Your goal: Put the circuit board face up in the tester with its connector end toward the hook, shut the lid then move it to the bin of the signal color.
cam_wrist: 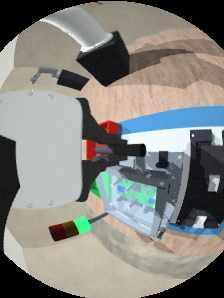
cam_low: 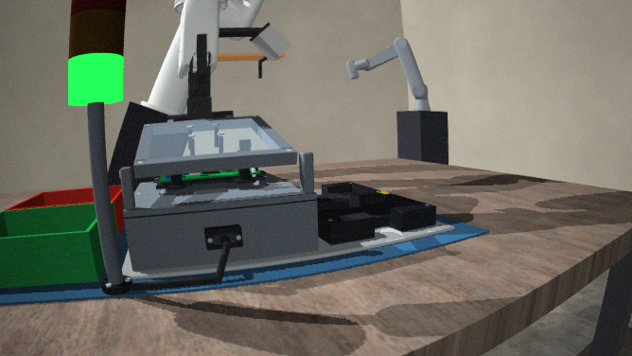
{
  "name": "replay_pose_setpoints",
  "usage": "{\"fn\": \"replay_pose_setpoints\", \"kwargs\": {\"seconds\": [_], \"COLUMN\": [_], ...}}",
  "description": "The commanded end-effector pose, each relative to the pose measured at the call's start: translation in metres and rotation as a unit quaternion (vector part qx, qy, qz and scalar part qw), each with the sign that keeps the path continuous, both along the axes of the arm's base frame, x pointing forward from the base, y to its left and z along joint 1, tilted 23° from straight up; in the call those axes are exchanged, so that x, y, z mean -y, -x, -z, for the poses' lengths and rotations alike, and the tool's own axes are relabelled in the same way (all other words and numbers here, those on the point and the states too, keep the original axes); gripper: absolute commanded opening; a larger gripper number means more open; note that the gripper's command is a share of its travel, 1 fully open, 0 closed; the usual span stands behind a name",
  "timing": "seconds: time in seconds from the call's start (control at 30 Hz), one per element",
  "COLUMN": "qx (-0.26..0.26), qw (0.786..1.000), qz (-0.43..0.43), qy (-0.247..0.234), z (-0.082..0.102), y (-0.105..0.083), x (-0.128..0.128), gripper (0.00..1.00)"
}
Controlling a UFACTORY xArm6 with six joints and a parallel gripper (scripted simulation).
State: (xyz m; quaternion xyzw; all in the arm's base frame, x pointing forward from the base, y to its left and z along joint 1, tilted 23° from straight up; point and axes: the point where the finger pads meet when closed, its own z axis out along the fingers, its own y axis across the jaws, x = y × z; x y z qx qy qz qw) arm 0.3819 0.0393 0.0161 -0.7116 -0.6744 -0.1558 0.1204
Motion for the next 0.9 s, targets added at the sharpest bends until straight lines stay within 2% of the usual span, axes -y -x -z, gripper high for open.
{"fn": "replay_pose_setpoints", "kwargs": {"seconds": [0.0,0.33,0.43,0.87], "qx": [0.002,0.002,0.002,0.002], "qw": [1.0,1.0,1.0,1.0], "qz": [0.0,0.0,0.0,0.0], "qy": [0.0,0.0,0.001,0.001], "z": [-0.011,-0.042,-0.045,-0.089], "y": [-0.005,-0.017,-0.019,-0.056], "x": [0.005,0.018,0.02,0.039], "gripper": [0.0,0.0,0.0,0.0]}}
